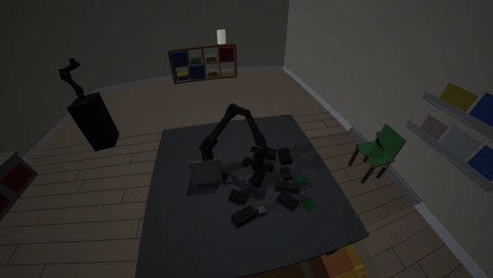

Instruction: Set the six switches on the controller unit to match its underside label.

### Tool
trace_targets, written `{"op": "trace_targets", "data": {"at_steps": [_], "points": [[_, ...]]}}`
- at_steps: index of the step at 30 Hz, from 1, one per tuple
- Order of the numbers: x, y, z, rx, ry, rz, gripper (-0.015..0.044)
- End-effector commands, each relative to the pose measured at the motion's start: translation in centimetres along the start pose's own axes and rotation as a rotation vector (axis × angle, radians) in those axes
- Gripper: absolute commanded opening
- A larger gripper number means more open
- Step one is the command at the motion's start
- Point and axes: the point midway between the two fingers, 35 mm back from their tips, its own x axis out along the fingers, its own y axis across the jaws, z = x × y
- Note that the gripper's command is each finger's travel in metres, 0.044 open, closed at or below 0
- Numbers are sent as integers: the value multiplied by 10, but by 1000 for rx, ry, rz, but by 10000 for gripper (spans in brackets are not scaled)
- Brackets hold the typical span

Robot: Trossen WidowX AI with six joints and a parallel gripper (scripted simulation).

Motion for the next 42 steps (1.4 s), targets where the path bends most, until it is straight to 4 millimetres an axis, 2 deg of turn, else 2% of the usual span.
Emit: {"op": "trace_targets", "data": {"at_steps": [1, 15, 30, 32, 35, 42], "points": [[8, 3, -2, 14, -2, 11, 0], [26, 4, -2, 13, -3, 12, 0], [26, 4, -2, 13, -3, 12, 0], [16, 3, -2, 8, -2, 10, 0], [-16, 3, -3, 13, -2, 10, 0], [-19, 0, 1, 13, -2, 11, 0]]}}
